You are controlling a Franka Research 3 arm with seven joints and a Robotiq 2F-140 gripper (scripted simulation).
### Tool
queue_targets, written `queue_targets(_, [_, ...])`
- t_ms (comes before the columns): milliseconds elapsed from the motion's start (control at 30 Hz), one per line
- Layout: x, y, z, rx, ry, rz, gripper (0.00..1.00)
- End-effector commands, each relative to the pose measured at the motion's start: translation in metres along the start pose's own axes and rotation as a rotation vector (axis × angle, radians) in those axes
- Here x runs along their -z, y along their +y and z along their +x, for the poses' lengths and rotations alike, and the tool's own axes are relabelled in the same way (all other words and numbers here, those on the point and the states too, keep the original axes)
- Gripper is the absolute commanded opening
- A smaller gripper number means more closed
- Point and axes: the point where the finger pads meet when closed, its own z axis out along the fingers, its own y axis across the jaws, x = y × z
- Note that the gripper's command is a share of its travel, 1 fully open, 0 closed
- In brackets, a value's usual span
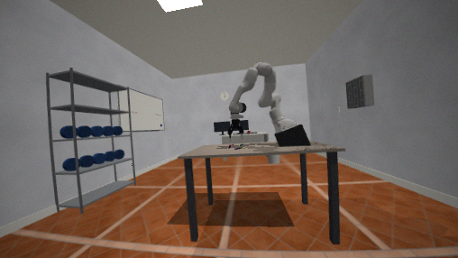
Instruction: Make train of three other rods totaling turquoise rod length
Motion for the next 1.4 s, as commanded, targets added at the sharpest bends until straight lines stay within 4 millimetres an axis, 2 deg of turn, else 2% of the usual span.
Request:
queue_targets(0, [-0.0002, 0.0002, 0.0002, -0.003, 0.003, 0.001, 1.0])
queue_targets(900, [-0.0002, 0.0003, 0.0003, 0.008, 0.003, 0.001, 1.0])
queue_targets(1067, [0.0, 0.0008, 0.0005, 0.053, 0.003, 0.0, 1.0])
queue_targets(1233, [0.0007, 0.0028, 0.0013, 0.228, 0.003, -0.002, 1.0])
queue_targets(1367, [0.0009, 0.0036, 0.0016, 0.303, 0.003, -0.003, 1.0])
